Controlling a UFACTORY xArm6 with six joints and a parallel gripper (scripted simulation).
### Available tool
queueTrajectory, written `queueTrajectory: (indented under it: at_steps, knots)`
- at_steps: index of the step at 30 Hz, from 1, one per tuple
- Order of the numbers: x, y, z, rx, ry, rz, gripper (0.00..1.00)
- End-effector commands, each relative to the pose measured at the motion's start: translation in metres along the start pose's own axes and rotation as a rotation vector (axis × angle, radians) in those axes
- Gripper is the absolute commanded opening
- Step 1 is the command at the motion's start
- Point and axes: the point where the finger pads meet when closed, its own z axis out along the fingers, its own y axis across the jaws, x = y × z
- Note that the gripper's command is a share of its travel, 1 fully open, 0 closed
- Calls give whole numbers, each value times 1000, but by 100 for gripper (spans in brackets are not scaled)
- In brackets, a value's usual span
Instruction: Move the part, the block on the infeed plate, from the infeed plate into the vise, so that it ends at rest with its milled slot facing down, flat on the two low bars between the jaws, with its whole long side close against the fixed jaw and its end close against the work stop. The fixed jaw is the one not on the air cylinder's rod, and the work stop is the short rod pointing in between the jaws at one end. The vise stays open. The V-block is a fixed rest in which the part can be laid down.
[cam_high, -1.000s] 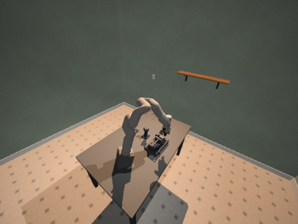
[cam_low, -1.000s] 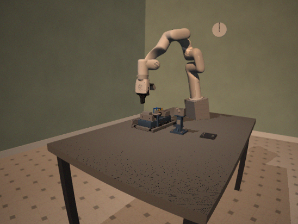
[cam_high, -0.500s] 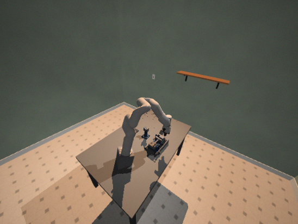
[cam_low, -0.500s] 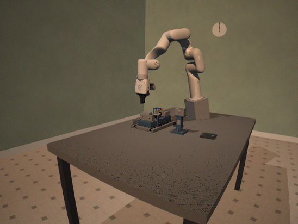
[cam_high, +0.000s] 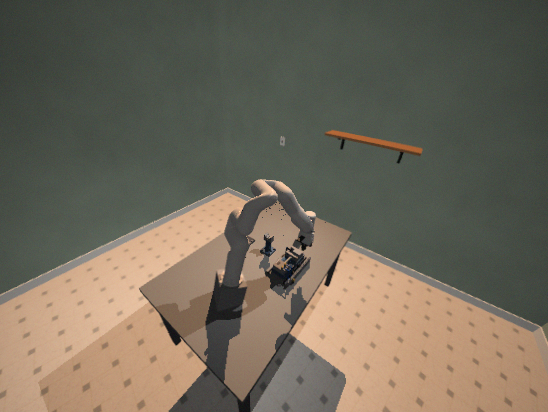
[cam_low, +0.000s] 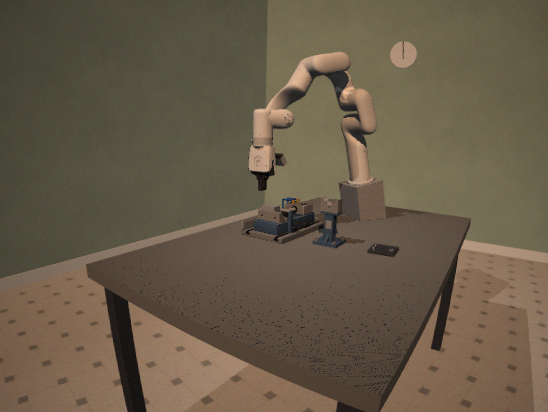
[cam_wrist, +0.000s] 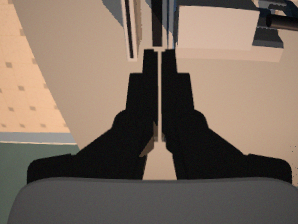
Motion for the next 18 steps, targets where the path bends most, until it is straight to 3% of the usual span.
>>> queueTrajectory:
  at_steps: [1, 18]
  knots:
    - [-1, -1, -2, 1, -4, 0, 0]
    - [-2, -1, 6, 1, -3, 0, 0]
